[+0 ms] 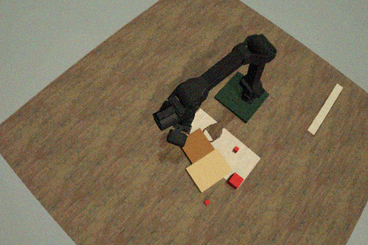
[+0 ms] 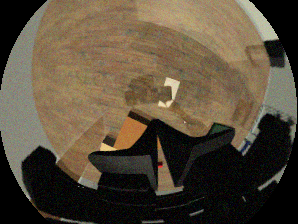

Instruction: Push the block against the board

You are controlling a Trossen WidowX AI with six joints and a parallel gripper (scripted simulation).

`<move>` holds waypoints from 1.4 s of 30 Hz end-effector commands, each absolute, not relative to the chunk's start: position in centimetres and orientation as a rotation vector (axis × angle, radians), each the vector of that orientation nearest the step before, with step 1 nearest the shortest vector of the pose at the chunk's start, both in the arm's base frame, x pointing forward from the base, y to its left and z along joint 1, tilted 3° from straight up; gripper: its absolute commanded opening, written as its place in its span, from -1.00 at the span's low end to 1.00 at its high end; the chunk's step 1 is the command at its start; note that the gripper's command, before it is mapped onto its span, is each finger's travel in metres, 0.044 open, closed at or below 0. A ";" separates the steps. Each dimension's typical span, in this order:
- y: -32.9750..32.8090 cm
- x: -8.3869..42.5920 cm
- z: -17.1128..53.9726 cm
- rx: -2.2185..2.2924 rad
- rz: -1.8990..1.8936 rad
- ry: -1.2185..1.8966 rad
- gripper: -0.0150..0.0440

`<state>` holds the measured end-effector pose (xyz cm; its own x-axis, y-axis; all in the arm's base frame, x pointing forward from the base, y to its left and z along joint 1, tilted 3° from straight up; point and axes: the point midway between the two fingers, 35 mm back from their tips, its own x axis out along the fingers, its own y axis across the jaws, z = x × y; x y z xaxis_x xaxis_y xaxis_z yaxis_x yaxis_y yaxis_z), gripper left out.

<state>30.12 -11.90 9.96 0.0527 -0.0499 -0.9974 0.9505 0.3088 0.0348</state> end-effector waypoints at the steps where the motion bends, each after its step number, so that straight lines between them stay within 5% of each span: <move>1: -11.4 31.4 10.1 0.869 -0.892 1.305 -0.49; 24: -6.7 38.7 10.3 0.250 -0.308 1.483 -0.49; 42: -6.7 38.9 4.8 0.232 -0.291 1.486 -0.49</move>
<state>39.06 -6.71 4.54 0.0527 -0.0451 -0.9976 0.3338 0.9423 -0.0250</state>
